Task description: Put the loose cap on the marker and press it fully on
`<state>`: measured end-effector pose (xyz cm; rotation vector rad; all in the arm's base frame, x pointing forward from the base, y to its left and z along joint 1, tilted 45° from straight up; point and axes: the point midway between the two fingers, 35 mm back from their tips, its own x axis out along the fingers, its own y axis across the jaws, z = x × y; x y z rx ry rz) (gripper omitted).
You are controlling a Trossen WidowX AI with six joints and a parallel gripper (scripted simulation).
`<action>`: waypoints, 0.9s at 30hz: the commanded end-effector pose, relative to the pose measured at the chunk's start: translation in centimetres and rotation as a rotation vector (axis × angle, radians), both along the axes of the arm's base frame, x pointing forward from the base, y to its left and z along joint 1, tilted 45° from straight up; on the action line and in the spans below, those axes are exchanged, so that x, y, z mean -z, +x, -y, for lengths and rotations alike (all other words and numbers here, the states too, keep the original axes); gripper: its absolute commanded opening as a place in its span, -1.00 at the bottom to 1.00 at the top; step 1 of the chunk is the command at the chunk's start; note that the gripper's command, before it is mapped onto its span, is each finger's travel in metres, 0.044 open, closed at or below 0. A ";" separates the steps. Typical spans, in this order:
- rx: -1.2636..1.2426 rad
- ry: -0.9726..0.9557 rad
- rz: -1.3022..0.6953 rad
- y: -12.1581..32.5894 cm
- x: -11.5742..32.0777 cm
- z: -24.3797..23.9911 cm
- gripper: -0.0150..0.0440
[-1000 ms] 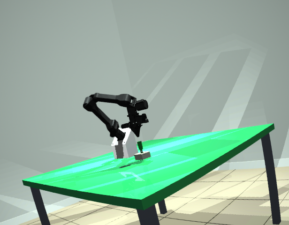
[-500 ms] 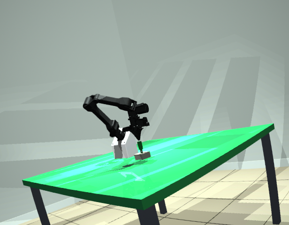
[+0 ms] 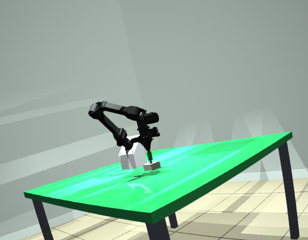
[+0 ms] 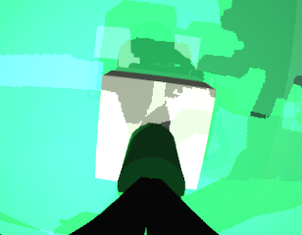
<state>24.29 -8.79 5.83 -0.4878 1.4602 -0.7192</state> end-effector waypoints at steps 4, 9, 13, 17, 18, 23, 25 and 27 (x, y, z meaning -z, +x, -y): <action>-0.001 0.008 0.002 0.6 -2.5 -2.7 -0.49; 0.000 0.004 -0.002 0.4 -6.4 -6.3 -0.49; 0.000 0.004 -0.002 0.4 -6.4 -6.3 -0.40; 0.000 0.004 -0.002 0.4 -6.4 -6.3 -0.05; 0.000 0.004 -0.002 0.4 -6.4 -6.3 0.04; 0.000 0.004 -0.002 0.4 -6.4 -6.3 0.49; 0.000 0.004 -0.002 0.4 -6.4 -6.3 0.67; 0.000 0.004 -0.002 0.4 -6.4 -6.3 0.84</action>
